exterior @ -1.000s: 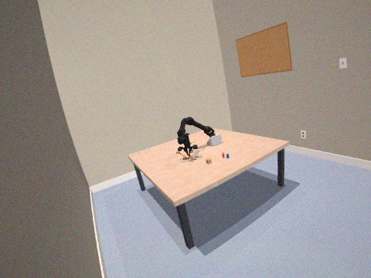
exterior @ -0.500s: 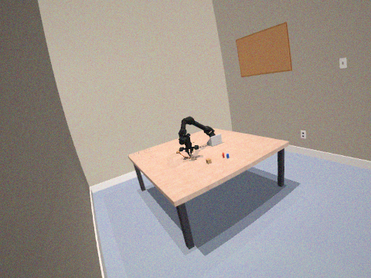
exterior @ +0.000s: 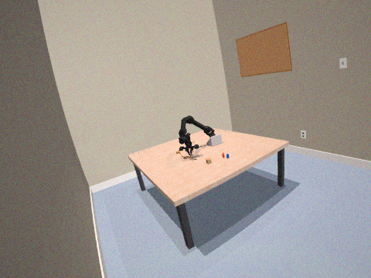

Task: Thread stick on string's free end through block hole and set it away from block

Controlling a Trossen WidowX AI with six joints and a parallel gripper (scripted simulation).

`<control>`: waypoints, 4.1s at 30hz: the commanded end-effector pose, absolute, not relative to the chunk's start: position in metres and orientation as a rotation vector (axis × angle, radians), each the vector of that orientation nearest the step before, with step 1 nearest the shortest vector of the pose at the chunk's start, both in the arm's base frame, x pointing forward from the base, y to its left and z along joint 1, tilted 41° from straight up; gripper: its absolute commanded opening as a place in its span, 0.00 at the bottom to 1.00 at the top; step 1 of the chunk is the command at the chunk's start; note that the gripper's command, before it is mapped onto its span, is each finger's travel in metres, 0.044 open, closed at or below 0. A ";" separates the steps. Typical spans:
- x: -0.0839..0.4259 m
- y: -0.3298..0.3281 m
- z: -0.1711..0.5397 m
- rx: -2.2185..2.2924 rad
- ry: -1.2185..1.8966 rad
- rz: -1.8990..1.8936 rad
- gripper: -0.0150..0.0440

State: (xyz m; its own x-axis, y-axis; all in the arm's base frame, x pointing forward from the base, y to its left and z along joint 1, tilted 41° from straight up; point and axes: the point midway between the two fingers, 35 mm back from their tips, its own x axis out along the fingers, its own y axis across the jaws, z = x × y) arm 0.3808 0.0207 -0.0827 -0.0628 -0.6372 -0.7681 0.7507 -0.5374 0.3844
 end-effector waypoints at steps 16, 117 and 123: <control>0.366 0.007 -0.067 1.202 0.143 -1.768 0.25; 0.318 0.014 0.031 1.205 0.153 -1.774 0.46; 0.318 0.016 0.033 1.204 0.153 -1.774 0.46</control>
State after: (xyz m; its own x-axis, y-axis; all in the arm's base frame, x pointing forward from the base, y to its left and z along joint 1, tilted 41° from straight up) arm 0.3197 0.0139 0.0287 -0.0492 -0.6320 -0.7734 0.7585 -0.5274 0.3828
